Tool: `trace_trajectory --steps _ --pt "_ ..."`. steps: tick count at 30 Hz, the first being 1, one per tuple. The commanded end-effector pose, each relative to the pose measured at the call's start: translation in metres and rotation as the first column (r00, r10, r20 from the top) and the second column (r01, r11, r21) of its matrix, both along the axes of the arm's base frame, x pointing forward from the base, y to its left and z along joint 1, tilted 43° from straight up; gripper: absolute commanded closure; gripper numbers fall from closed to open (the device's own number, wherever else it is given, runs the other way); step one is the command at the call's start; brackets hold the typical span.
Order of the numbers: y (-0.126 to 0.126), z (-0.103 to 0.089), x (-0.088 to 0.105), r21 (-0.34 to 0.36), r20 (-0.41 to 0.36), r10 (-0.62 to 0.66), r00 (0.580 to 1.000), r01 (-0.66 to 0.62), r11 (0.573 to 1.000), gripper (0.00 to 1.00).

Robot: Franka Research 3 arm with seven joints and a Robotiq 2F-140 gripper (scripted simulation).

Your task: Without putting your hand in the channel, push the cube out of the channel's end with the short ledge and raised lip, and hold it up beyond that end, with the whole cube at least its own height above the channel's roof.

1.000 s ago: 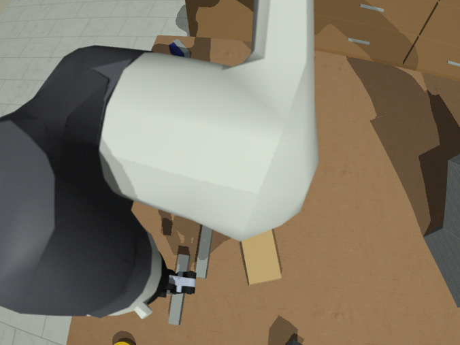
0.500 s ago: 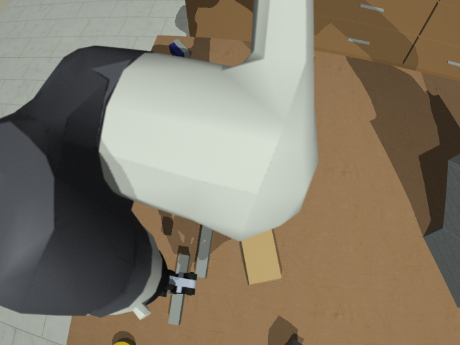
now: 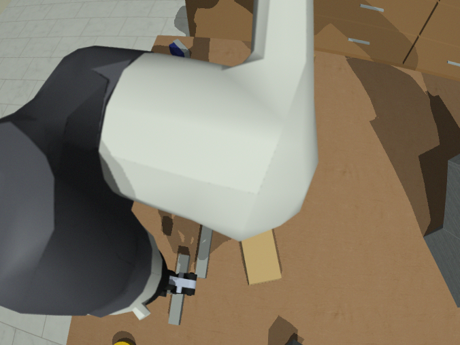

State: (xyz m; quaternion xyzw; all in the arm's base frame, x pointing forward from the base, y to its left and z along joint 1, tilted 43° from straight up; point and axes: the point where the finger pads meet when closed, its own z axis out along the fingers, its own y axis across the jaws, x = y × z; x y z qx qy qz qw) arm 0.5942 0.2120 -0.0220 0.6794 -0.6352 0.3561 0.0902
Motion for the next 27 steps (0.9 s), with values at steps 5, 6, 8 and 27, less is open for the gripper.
trace_trajectory --steps 5,6,8,27 --pt "-0.001 -0.001 -0.001 0.001 0.002 -0.01 1.0 0.01 1.0 1.0" --pt "-0.001 -0.001 -0.001 0.001 0.002 -0.01 1.0 0.01 1.0 1.0" --pt "-0.001 -0.001 -0.001 0.001 0.002 -0.01 1.0 0.01 1.0 1.0" --pt "0.023 -0.018 0.002 0.002 0.003 -0.008 1.0 0.008 1.0 1.0"
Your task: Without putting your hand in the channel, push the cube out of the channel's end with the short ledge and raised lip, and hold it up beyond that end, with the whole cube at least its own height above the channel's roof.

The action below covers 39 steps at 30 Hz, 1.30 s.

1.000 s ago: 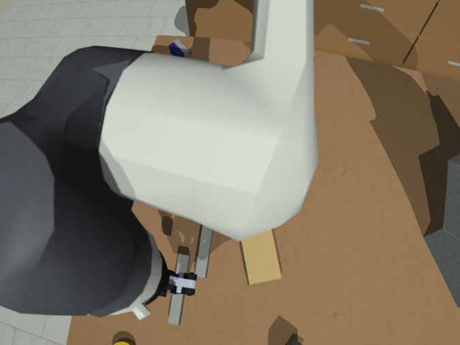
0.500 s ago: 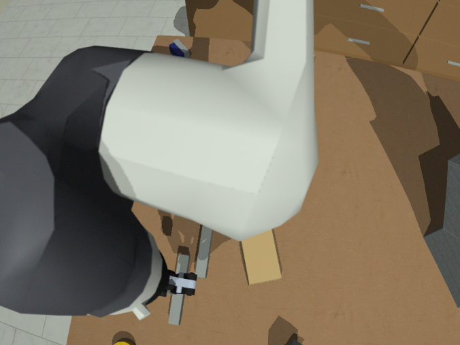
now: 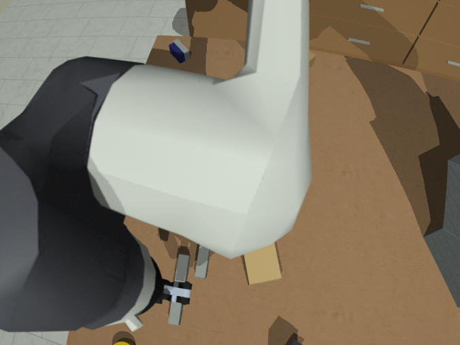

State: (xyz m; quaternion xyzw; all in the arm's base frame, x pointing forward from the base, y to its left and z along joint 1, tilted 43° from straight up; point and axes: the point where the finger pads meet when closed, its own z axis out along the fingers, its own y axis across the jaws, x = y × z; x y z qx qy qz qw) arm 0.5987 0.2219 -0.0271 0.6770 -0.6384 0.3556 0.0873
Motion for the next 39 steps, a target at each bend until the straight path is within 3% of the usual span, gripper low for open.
trace_trajectory --steps 1,6,7,39 --pt "0.0201 -0.0184 -0.0026 -0.004 -0.002 -0.003 1.0 0.003 1.0 1.0" --pt "0.0277 -0.0247 -0.0025 -0.005 -0.001 -0.003 1.0 0.003 1.0 1.0" --pt "0.0277 -0.0247 -0.0025 -0.005 -0.001 -0.003 1.0 0.003 1.0 0.77" --pt "0.0277 -0.0247 -0.0025 -0.005 -0.001 -0.003 1.0 0.003 1.0 0.77"
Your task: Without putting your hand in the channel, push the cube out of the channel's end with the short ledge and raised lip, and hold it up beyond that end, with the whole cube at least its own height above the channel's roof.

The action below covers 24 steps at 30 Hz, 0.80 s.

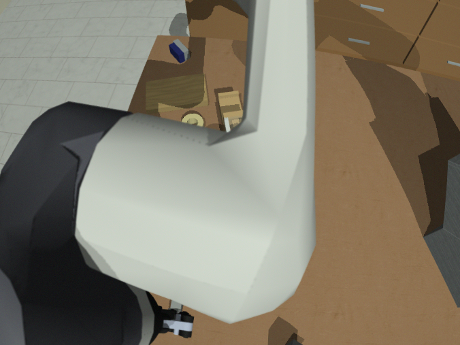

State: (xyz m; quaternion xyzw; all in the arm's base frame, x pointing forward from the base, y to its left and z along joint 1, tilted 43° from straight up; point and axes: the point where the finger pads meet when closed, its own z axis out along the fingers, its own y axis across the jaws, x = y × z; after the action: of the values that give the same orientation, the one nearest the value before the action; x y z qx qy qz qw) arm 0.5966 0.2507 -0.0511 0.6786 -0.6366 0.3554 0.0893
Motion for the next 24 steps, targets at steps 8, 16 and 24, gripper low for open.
trace_trajectory --steps 8,16,24 --pt "-0.011 -0.013 0.006 -0.002 0.003 -0.006 1.0 0.006 1.0 0.77" --pt "-0.034 -0.043 0.021 -0.002 0.003 -0.006 1.0 0.006 1.0 0.77" --pt "-0.052 -0.065 0.032 -0.002 0.003 -0.006 1.0 0.006 1.0 0.77"
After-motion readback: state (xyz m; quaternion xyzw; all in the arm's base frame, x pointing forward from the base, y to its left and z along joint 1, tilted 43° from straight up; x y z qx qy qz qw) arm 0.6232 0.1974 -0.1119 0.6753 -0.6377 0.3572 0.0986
